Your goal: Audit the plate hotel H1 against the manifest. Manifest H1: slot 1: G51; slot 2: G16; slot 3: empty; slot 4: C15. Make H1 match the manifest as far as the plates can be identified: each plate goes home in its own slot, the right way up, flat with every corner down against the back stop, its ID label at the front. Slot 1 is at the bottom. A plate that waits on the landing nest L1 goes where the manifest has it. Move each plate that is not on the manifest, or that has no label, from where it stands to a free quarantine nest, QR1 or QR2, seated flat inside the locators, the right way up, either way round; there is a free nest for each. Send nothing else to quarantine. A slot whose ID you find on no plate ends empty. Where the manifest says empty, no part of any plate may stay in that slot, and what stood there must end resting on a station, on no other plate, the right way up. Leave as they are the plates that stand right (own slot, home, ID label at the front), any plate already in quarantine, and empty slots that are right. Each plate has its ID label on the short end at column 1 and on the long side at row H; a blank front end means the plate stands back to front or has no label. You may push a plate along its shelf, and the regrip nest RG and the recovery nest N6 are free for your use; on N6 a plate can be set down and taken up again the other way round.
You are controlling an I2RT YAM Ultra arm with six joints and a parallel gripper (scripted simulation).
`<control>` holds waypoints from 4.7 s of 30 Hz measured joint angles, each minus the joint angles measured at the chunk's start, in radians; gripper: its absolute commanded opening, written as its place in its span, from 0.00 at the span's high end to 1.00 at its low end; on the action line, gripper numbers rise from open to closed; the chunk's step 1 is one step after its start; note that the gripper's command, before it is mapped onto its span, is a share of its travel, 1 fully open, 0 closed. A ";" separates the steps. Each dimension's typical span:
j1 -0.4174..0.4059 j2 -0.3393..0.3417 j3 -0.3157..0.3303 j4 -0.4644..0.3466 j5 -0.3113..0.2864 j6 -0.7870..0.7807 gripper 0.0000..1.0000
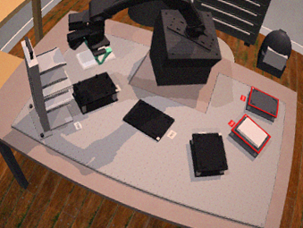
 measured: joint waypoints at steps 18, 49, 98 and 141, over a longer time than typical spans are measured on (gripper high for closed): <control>0.000 0.000 0.003 0.000 0.000 -0.001 0.14; 0.071 -0.113 -0.114 0.026 -0.002 0.237 0.14; 0.397 -0.550 -0.492 0.126 0.025 1.285 0.14; 0.652 -0.620 -0.708 0.365 0.091 1.817 0.14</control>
